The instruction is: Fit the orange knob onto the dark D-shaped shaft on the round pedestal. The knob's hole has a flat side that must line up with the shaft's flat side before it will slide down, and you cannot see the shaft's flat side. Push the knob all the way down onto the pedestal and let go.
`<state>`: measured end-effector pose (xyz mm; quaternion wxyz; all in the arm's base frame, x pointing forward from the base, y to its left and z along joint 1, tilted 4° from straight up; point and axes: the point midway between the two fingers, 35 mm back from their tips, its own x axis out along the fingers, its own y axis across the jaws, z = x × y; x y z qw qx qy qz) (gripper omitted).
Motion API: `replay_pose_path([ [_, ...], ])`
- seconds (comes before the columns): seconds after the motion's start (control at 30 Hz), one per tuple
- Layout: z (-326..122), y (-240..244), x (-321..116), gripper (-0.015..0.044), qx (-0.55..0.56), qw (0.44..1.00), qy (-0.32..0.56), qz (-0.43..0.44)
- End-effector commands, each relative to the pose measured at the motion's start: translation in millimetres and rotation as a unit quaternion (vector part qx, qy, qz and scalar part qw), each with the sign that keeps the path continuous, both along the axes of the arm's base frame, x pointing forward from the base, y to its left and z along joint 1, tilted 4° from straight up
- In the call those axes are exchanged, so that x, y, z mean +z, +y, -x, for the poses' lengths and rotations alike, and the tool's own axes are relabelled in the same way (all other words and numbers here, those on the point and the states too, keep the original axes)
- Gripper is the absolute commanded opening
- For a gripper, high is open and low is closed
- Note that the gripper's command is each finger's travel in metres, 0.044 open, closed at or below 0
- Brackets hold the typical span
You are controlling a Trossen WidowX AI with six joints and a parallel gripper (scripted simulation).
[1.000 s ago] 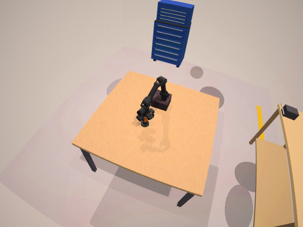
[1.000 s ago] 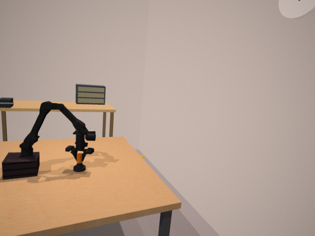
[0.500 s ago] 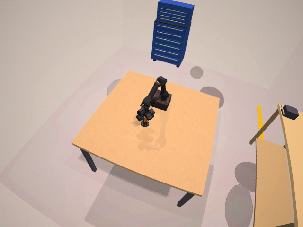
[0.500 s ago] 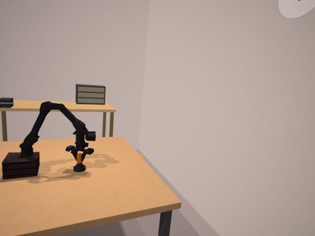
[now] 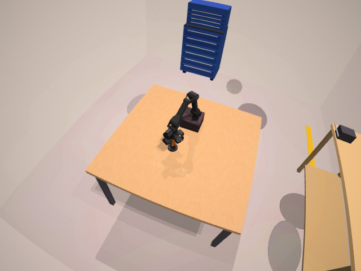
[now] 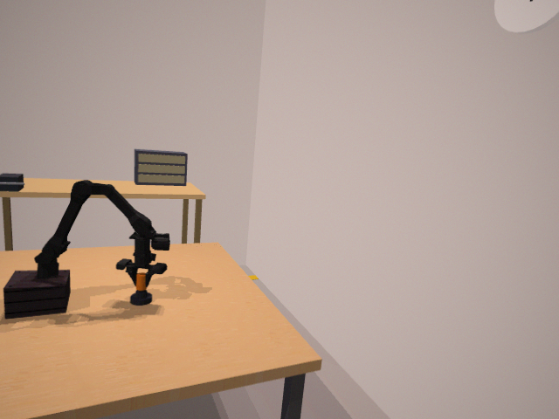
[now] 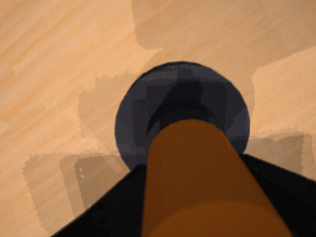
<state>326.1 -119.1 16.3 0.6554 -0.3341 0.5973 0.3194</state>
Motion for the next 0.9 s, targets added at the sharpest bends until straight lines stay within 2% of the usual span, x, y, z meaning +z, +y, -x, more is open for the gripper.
replay_pose_path([
  [0.0,-0.2,0.2,-3.6,0.0000,0.010,1.000,0.000,0.000],
  [0.43,-0.8,0.3,-11.8,0.0000,-0.034,0.999,0.000,-0.004],
  [0.67,-0.2,0.0,-10.0,0.0000,-0.021,1.000,0.001,-0.002],
  [0.87,-0.2,0.0,-10.0,0.0157,-0.021,1.000,0.001,-0.002],
])
